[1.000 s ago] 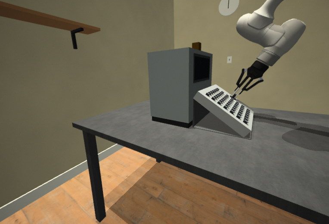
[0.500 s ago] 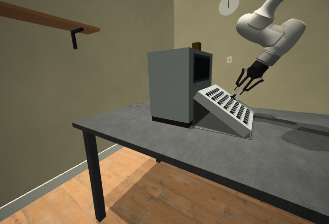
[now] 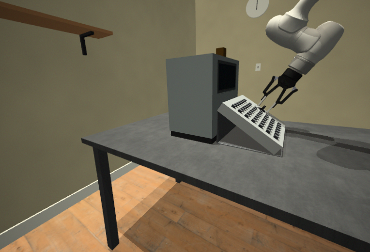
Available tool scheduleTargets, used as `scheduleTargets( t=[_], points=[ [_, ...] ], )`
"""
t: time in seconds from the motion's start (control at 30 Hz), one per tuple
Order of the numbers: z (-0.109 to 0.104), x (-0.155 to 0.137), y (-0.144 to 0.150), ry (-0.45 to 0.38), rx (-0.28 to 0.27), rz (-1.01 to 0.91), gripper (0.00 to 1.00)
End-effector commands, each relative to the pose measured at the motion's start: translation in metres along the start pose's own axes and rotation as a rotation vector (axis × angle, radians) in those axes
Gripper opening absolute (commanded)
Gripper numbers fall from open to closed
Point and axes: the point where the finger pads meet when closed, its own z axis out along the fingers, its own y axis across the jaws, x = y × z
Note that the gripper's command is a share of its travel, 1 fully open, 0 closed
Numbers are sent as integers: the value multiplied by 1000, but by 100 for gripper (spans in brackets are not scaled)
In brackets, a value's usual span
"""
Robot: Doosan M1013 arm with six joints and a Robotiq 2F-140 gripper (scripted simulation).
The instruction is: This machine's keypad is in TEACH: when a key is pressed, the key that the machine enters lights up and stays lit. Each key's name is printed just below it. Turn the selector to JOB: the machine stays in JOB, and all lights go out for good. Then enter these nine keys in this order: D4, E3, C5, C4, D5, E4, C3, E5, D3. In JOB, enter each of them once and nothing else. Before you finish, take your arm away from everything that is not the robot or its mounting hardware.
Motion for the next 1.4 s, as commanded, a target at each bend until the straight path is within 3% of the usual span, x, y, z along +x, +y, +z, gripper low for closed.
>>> scheduleTargets(
  t=[0.0, 0.7, 0.97, 1.37],
  points=[
    [0, 0, 0, 0, 0, 0, 33],
    [-2, 0, 0, 0, 0, 0, 33],
    [-12, 0, 0, 0, 0, 0, 33],
    [-42, 0, 0, 0, 0, 0, 33]
  ],
)
